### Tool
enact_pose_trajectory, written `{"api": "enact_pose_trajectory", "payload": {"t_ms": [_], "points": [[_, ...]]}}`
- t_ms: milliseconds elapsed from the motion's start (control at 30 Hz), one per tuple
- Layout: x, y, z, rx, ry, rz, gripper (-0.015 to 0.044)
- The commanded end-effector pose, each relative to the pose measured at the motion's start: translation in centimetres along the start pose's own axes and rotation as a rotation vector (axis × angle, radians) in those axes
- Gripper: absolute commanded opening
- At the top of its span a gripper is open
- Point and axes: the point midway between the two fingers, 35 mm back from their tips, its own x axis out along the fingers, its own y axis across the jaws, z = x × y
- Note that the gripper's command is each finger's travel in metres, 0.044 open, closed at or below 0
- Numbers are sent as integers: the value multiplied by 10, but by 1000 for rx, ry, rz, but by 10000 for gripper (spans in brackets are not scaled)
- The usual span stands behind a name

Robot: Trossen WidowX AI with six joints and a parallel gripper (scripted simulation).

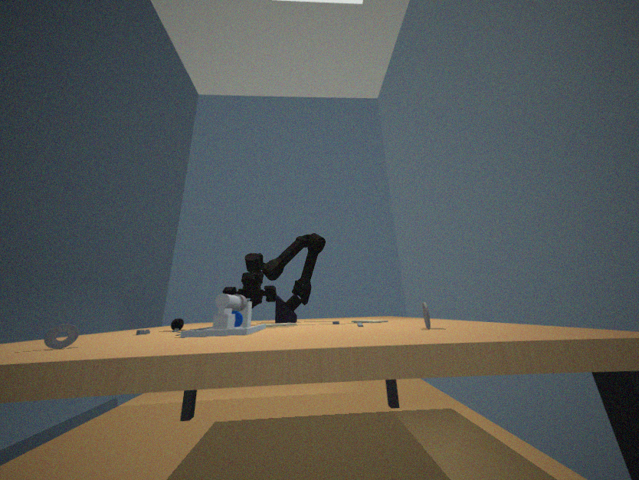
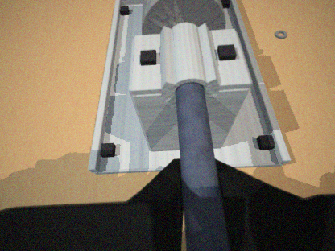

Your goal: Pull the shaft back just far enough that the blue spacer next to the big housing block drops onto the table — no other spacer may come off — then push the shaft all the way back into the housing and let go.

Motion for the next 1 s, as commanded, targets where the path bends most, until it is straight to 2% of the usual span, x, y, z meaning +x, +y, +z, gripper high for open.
{"api": "enact_pose_trajectory", "payload": {"t_ms": [0,967], "points": [[1,-1,3,-1,-3,-1,0],[9,-1,10,-1,-3,-1,0]]}}
